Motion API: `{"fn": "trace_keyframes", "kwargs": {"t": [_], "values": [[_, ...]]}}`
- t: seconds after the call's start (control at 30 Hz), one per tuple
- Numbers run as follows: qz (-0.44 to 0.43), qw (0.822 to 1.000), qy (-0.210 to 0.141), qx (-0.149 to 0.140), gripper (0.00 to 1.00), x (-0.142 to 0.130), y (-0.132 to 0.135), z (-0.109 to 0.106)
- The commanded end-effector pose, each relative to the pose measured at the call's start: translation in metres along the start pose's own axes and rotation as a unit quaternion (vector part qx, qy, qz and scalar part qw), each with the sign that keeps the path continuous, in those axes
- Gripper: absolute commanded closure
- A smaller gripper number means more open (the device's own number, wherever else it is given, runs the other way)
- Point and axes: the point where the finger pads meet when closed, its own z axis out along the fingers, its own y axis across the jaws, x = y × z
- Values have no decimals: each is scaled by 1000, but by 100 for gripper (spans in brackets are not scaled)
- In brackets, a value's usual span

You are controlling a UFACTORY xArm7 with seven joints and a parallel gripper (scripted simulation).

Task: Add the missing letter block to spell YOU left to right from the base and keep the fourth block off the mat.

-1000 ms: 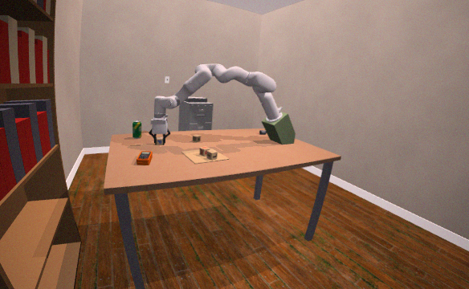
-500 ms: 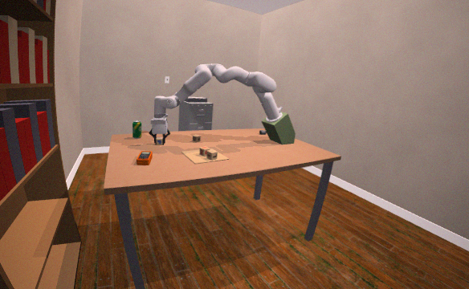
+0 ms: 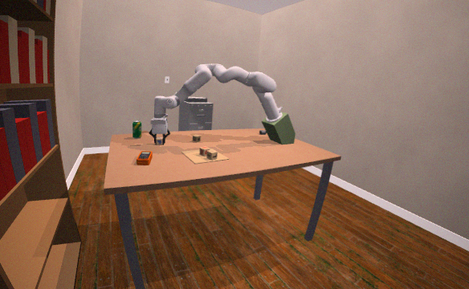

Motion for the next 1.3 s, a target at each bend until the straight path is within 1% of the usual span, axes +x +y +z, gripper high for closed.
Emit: {"fn": "trace_keyframes", "kwargs": {"t": [0.0, 0.2, 0.3, 0.4, 0.67, 0.73, 0.8, 0.9, 1.27], "values": [[0, 1000, 0, -1, 59, 0, 0, -1], [0, 1000, 0, -1, 59, 0, 0, -2], [0, 1000, 0, -1, 59, 0, 0, -10], [0, 1000, 0, -1, 59, 0, 0, -26], [0, 1000, 0, -1, 59, 0, 0, -84], [0, 1000, 0, -1, 59, 0, 0, -84], [0, 1000, 0, -1, 59, 0, 0, -94], [0, 1000, 0, -1, 59, 0, 0, -100], [-1, 1000, 0, 0, 59, 0, 0, -101]]}}
